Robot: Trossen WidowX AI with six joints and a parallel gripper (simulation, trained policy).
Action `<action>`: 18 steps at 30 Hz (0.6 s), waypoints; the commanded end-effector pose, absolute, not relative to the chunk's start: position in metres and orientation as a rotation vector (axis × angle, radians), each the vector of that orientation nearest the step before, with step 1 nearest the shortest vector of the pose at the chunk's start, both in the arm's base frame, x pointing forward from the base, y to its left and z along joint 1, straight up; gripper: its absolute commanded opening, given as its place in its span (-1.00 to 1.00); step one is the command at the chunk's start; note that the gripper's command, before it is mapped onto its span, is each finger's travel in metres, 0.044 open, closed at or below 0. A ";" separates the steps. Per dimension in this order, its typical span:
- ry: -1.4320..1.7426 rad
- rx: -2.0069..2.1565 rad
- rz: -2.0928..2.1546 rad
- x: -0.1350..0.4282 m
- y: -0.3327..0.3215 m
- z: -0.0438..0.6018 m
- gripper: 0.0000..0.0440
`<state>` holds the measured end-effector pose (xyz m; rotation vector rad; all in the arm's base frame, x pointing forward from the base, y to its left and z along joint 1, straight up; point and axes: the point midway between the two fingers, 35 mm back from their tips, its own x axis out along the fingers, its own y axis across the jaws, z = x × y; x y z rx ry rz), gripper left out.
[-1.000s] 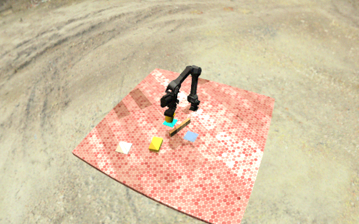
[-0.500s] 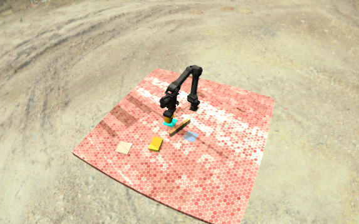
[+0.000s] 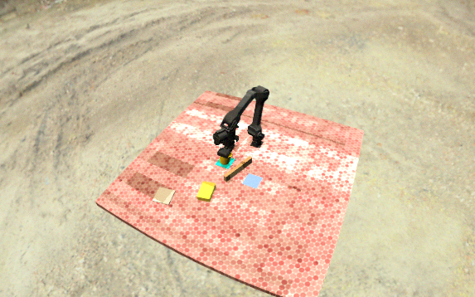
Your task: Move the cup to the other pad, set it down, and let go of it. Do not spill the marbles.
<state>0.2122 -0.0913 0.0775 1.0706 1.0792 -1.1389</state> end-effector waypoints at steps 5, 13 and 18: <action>1.068 1.075 -1.167 0.201 -0.096 0.067 -0.67; 0.981 1.119 -1.127 0.208 -0.102 0.074 -0.21; 0.961 1.139 -1.104 0.205 -0.101 0.078 -0.17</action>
